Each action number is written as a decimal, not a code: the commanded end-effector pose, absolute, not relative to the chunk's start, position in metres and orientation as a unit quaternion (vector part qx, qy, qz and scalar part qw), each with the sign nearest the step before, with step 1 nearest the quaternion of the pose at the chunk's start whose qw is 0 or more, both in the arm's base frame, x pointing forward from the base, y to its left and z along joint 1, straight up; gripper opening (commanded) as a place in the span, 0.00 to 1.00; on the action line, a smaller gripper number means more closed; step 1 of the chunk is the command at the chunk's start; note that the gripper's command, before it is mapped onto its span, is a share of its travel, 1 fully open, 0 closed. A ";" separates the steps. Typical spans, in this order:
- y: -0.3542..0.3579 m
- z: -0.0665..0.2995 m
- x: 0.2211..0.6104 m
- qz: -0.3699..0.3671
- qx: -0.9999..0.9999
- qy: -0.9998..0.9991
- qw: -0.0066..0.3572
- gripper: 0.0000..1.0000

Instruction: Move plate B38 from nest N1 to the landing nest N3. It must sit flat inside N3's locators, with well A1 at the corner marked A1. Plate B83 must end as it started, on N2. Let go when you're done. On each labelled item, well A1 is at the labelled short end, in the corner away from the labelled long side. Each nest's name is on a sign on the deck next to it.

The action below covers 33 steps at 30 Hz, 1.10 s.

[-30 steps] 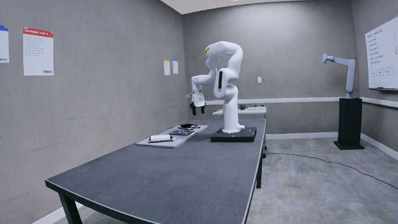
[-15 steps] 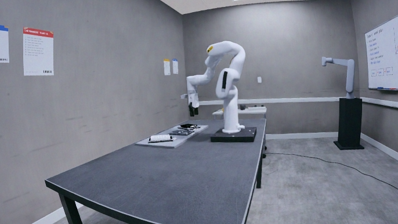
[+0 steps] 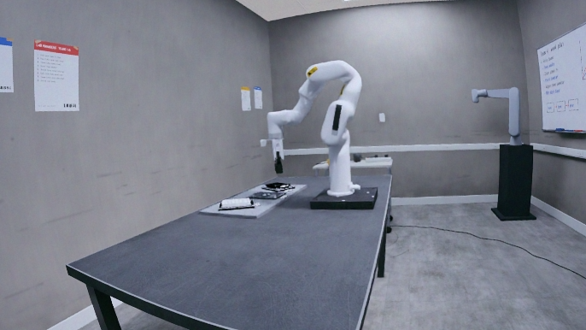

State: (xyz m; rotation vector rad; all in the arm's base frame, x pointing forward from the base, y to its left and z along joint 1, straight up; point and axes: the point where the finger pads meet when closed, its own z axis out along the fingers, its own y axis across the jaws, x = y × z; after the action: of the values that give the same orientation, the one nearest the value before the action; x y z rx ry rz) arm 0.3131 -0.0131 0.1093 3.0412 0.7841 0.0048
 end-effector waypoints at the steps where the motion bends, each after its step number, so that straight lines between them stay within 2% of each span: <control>1: 0.007 0.110 0.319 0.003 0.960 0.281 -0.001 1.00; 27: 0.126 0.111 0.339 0.003 0.960 0.281 -0.001 1.00; 33: 0.130 0.111 0.339 0.003 0.960 0.281 -0.001 1.00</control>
State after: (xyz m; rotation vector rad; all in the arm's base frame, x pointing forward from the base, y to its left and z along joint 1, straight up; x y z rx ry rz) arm 0.3366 0.1245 0.1102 3.0149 0.8845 0.0087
